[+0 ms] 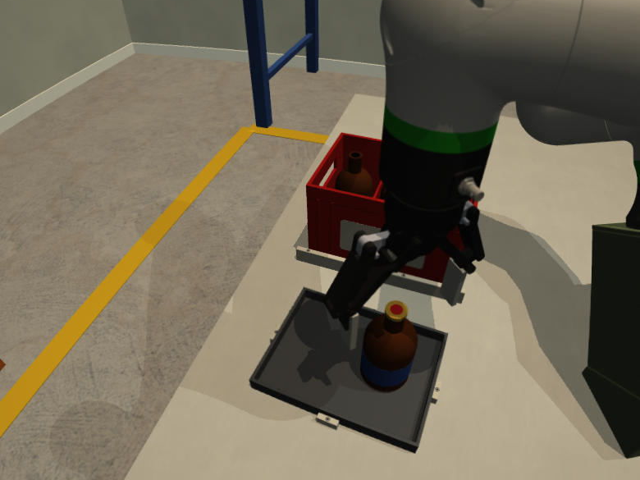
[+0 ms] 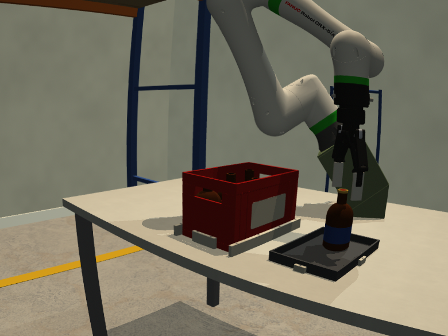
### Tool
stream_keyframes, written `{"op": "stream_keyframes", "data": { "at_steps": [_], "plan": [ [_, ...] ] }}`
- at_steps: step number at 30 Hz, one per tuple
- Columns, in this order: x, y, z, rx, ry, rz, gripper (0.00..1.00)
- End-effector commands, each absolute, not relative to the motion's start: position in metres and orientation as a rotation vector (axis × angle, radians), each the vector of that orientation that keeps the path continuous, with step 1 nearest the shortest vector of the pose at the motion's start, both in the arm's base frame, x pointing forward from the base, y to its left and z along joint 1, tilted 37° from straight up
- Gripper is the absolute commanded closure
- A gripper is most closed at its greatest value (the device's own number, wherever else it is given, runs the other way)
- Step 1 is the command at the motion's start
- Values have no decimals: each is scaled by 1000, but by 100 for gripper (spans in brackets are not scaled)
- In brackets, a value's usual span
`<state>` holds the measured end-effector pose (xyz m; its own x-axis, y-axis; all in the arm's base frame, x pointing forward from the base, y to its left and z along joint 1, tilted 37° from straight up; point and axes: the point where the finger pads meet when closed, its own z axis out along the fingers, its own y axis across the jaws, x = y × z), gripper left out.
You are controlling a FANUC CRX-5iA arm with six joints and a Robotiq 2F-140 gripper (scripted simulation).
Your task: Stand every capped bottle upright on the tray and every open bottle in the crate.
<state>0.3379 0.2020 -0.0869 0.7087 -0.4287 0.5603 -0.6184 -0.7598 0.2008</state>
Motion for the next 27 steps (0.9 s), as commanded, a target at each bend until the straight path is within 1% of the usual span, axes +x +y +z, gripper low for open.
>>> {"op": "stream_keyframes", "data": {
  "at_steps": [1,27],
  "plan": [
    [338,202,-87,2541,-813,699,0],
    [337,204,-84,2541,-813,699,0]
  ]
}}
